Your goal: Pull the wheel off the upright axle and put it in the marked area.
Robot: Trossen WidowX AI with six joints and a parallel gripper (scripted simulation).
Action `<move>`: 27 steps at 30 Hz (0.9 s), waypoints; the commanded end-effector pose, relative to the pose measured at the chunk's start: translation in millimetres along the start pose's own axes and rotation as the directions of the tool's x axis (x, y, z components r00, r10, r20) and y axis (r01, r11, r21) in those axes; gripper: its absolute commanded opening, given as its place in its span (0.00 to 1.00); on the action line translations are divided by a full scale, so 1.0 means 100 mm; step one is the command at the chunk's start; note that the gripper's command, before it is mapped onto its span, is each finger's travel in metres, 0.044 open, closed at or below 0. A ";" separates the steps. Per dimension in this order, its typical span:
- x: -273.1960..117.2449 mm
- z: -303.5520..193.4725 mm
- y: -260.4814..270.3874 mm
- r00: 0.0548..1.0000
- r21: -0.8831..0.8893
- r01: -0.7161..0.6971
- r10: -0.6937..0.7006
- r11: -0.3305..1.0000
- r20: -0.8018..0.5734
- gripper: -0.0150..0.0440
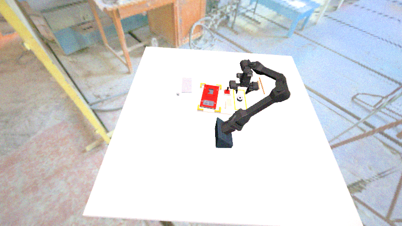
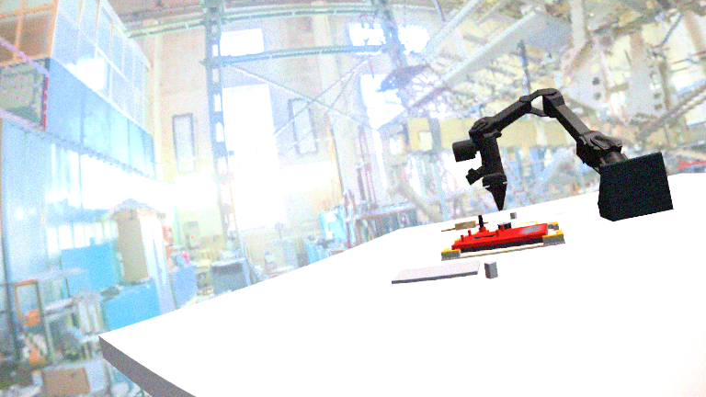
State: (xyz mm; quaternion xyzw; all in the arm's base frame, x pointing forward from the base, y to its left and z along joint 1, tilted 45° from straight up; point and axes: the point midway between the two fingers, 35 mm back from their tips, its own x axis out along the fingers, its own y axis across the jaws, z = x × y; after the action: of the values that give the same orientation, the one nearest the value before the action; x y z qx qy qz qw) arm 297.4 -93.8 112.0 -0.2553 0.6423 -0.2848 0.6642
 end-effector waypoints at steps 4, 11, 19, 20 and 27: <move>-0.15 -0.12 0.09 1.000 0.000 -0.006 0.006 1.000 0.002 0.90; -0.55 -0.76 0.36 1.000 0.001 0.001 -0.001 1.000 -0.006 1.00; -0.57 -0.82 0.37 1.000 0.002 0.005 -0.005 1.000 -0.007 1.00; -0.57 -0.82 0.37 1.000 0.002 0.005 -0.005 1.000 -0.007 1.00; -0.57 -0.82 0.37 1.000 0.002 0.005 -0.005 1.000 -0.007 1.00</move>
State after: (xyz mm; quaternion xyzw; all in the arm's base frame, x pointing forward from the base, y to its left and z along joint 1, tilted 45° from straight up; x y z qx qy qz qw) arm 218.6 -25.0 123.5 -0.2578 0.6415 -0.2875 0.6628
